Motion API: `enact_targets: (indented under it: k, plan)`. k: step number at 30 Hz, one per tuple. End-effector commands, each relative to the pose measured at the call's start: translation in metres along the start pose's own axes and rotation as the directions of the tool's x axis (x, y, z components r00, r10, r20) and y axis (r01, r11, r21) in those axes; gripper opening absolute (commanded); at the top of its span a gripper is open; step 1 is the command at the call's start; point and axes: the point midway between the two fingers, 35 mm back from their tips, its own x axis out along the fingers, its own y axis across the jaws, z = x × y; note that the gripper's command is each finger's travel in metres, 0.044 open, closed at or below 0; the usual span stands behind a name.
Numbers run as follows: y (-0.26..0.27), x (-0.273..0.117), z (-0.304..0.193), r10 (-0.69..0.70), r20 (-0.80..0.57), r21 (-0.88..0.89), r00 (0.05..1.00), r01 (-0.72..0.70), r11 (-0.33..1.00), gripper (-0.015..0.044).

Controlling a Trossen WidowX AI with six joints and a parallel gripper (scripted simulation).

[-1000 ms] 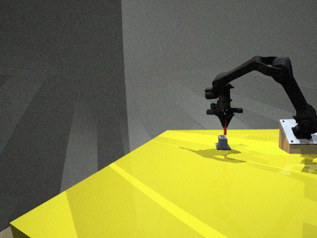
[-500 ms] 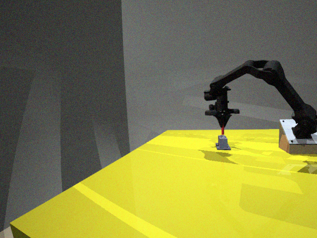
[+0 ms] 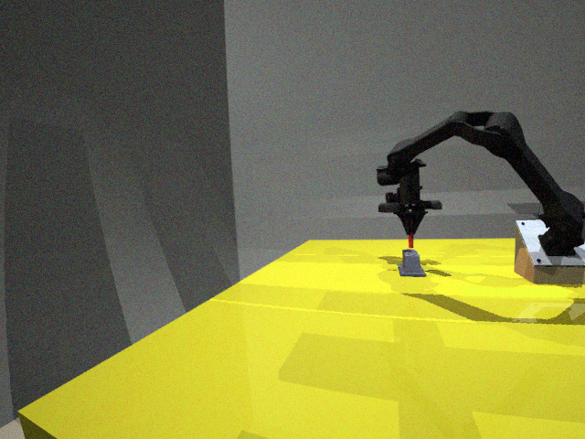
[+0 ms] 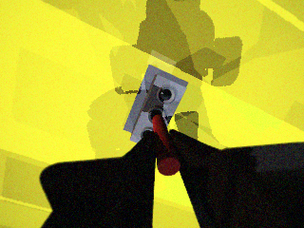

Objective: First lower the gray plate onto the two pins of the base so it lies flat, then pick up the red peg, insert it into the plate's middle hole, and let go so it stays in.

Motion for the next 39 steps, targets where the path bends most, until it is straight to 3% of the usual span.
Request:
enact_targets:
  k: [1,39]
  plan:
    - [-0.001,0.000,0.001,-0.002,0.003,-0.004,1.000,0.002,1.000,0.0000]
    - [0.000,0.017,0.000,-0.002,0.003,-0.004,1.000,0.002,1.000,0.0000]
